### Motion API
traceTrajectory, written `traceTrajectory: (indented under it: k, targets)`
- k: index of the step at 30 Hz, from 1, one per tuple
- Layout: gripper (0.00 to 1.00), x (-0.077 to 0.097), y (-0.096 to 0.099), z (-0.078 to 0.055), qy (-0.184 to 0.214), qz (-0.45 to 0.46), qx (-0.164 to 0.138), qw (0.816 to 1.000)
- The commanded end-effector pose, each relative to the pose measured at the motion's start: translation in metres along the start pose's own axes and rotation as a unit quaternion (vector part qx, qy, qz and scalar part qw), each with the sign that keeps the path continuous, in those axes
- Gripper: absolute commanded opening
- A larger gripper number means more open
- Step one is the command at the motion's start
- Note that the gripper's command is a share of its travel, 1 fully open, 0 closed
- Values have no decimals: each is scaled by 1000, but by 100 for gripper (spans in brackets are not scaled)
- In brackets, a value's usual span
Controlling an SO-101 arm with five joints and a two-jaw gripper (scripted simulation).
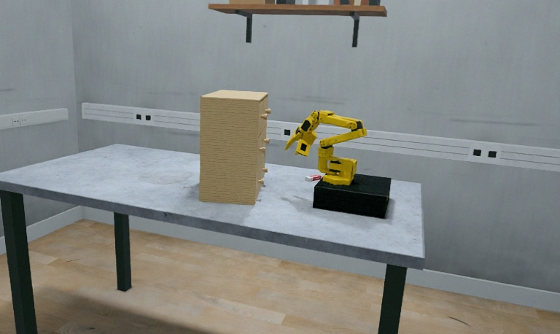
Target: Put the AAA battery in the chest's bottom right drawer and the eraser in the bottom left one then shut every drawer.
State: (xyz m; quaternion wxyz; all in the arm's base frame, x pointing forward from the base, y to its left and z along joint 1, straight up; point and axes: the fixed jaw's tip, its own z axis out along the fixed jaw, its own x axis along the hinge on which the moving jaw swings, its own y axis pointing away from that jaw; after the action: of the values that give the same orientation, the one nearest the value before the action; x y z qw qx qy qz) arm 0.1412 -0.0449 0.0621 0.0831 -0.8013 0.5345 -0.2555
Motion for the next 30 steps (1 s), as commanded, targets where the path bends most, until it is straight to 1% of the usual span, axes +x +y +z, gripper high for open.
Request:
traceTrajectory:
  k: [1, 7, 9, 13, 18, 24, 26, 30]
  targets:
    - [21, -3, 5, 2, -4, 52, -9, 999]
    - [21, -3, 5, 2, -3, 127, -10, 992]
    - [21, -3, 5, 2, -3, 127, -10, 992]
    - [21, -4, 5, 2, -1, 176, -11, 984]
    - [21, -4, 5, 2, 0, 238, -11, 971]
    - [21, -5, 5, 2, 2, 310, -12, 951]
    - [21, -5, 5, 2, 2, 310, -12, 951]
    - [21, -5, 5, 2, 4, 358, -12, 934]
